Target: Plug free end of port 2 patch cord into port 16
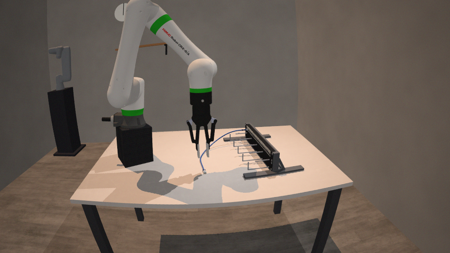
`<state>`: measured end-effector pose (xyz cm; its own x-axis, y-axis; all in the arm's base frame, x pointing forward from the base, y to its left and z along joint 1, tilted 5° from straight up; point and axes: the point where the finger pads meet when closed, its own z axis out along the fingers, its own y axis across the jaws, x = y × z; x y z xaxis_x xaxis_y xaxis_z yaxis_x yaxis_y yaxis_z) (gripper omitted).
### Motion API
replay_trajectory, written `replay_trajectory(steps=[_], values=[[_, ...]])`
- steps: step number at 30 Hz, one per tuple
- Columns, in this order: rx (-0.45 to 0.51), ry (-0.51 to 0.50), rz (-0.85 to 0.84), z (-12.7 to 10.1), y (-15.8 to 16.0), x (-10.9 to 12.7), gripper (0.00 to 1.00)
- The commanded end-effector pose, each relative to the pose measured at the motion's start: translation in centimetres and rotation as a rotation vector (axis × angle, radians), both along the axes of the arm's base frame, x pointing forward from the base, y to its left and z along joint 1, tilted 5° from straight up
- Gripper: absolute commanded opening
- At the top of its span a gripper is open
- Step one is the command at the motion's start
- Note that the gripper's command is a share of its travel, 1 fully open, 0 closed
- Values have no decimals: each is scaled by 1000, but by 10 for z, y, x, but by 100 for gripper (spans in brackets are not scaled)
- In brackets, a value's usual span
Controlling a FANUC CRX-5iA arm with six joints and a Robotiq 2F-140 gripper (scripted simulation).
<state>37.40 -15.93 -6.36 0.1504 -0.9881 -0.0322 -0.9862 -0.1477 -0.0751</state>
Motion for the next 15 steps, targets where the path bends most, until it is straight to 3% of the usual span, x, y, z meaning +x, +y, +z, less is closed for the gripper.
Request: replay_trajectory(steps=[1,15], values=[[0,0,0,-4,0,0,22],[0,0,0,-26,1,2,22]])
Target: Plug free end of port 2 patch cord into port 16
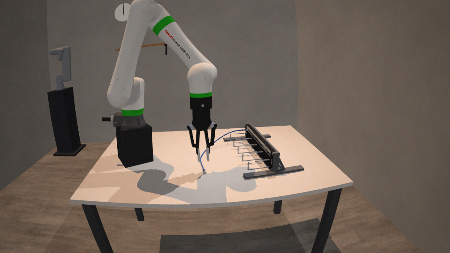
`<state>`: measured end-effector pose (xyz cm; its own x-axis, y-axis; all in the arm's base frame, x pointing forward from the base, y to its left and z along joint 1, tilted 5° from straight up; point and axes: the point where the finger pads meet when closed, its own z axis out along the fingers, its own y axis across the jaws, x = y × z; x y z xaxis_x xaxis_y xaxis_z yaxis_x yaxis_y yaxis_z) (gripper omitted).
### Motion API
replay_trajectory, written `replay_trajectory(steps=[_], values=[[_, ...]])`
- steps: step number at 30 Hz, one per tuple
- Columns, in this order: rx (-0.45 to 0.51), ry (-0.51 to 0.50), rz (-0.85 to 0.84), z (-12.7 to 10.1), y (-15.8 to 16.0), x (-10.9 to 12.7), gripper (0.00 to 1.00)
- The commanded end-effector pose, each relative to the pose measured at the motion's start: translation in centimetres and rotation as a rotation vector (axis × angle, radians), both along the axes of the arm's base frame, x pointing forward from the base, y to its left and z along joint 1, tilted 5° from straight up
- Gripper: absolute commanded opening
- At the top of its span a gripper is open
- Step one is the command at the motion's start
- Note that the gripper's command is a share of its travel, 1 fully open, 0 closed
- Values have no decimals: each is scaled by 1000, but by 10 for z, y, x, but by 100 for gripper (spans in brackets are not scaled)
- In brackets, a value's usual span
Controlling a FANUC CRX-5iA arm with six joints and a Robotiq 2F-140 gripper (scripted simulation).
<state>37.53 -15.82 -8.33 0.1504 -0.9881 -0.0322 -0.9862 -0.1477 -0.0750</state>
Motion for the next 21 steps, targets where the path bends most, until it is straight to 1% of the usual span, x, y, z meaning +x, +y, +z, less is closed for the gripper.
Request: replay_trajectory(steps=[1,21], values=[[0,0,0,-8,0,1,22],[0,0,0,-37,2,3,22]])
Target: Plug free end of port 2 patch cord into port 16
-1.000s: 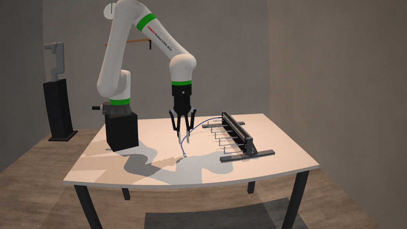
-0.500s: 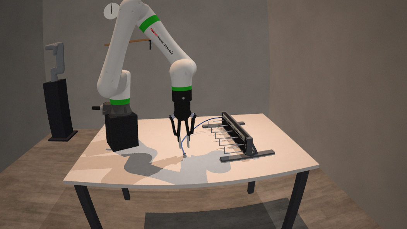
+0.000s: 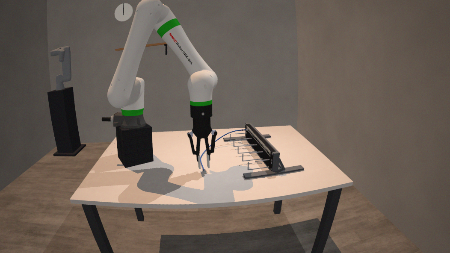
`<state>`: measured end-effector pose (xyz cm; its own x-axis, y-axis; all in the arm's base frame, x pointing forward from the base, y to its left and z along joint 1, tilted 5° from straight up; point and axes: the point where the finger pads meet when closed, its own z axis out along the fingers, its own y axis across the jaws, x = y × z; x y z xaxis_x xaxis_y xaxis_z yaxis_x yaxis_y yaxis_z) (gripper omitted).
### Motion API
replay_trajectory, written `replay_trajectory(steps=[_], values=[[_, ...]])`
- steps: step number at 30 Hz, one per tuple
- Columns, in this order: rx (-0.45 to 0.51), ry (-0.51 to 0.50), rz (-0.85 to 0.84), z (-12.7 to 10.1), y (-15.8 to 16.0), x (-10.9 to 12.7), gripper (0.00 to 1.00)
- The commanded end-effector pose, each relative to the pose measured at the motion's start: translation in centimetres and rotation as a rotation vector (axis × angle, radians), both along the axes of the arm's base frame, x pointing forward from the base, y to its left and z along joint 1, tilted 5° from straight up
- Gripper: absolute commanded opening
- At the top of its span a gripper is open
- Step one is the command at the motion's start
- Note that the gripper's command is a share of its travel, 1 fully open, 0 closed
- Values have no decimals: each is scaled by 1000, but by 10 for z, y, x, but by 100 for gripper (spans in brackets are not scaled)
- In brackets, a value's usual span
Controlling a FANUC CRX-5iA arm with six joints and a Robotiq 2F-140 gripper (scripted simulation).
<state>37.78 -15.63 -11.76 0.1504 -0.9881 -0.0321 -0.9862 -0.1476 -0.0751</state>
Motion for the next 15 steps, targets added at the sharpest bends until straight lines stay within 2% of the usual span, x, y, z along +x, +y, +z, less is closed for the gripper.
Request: replay_trajectory(steps=[1,15], values=[[0,0,0,-3,0,0,22],[0,0,0,-7,0,1,22]])
